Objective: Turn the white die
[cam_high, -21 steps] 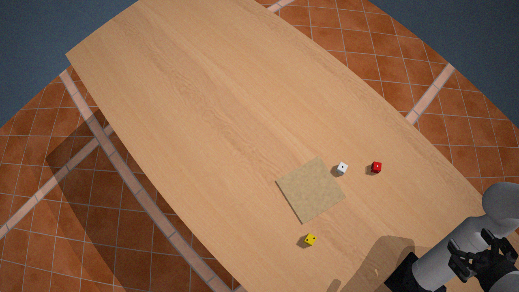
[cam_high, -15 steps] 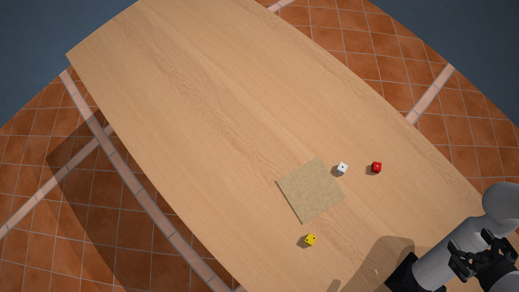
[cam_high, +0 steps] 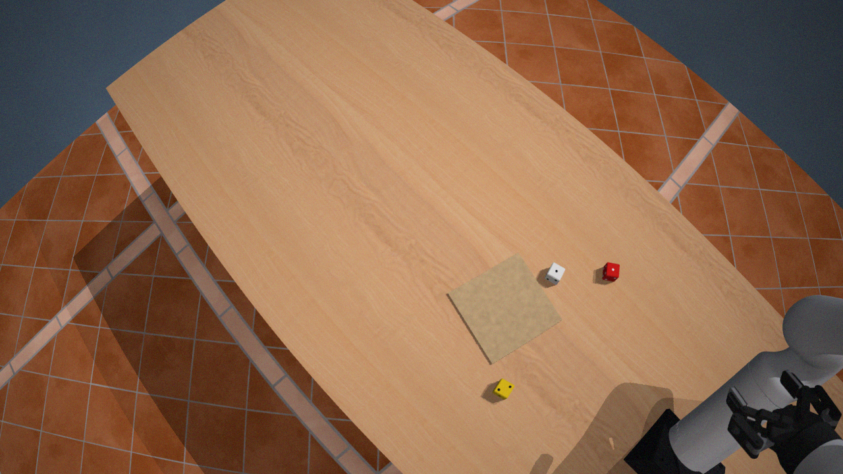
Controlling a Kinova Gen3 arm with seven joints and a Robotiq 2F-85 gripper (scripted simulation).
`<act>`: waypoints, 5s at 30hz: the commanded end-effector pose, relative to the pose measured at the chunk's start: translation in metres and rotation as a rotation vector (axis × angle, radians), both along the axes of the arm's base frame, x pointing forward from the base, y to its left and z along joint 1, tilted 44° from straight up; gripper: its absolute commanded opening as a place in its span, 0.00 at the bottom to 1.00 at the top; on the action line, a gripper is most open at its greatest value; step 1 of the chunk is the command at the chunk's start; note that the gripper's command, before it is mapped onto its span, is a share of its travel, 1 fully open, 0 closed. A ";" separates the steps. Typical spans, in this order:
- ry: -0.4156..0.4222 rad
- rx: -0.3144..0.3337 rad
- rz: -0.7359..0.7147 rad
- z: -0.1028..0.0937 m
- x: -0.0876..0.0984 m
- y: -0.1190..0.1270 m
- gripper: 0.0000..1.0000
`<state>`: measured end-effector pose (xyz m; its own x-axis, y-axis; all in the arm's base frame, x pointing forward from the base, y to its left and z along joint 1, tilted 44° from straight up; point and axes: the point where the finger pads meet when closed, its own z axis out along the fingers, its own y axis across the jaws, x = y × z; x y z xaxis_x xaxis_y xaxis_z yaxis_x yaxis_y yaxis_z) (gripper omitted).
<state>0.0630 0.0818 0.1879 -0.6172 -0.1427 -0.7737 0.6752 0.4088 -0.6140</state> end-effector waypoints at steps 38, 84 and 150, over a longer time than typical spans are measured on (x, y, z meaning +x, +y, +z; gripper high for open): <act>-1.067 0.666 -1.026 0.016 0.181 -0.151 1.00; -1.304 0.690 -1.196 0.019 0.182 -0.214 1.00; -1.304 0.690 -1.196 -0.050 0.168 -0.278 1.00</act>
